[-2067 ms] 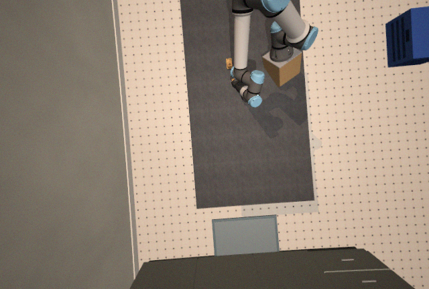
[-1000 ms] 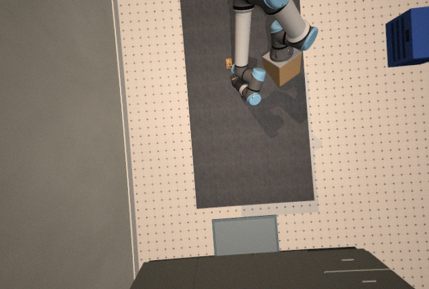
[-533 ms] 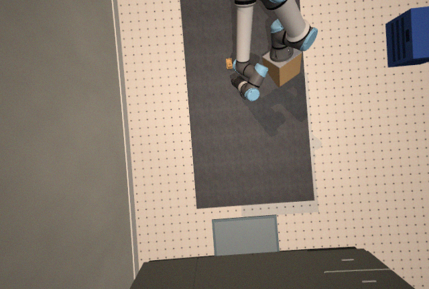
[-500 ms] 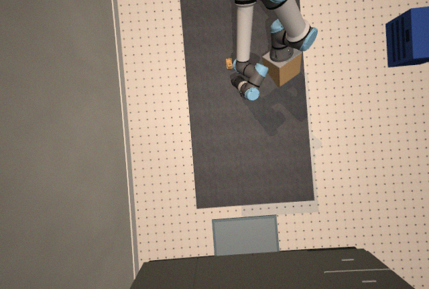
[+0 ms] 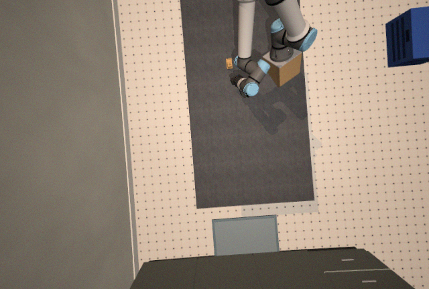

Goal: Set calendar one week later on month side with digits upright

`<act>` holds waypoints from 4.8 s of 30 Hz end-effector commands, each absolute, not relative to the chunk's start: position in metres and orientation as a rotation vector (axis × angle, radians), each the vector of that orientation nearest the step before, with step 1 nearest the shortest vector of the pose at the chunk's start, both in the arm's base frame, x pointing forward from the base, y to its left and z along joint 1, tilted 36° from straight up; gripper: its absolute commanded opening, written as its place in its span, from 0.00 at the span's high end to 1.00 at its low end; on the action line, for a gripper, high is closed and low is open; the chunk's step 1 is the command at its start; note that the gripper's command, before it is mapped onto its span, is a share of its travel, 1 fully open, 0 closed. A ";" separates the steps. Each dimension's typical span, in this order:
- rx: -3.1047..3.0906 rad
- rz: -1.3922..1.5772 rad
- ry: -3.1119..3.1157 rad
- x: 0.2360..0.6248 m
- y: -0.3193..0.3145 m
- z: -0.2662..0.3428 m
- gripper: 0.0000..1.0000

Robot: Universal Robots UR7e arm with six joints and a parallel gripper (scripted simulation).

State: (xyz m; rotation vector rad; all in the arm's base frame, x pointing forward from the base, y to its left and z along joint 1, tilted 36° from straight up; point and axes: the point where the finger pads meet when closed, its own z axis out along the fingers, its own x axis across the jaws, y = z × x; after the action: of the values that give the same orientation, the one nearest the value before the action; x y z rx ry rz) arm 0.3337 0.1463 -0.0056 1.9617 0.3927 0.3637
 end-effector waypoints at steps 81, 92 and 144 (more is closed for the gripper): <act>2.593 0.237 0.564 0.335 0.141 -0.002 0.43; 2.728 0.222 0.605 0.337 0.141 0.001 0.43; 3.133 0.081 0.731 0.337 0.137 0.000 0.43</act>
State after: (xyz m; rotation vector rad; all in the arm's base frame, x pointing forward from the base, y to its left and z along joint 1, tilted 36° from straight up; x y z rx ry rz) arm 0.3368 0.1374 -0.0004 3.0668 0.7111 0.1040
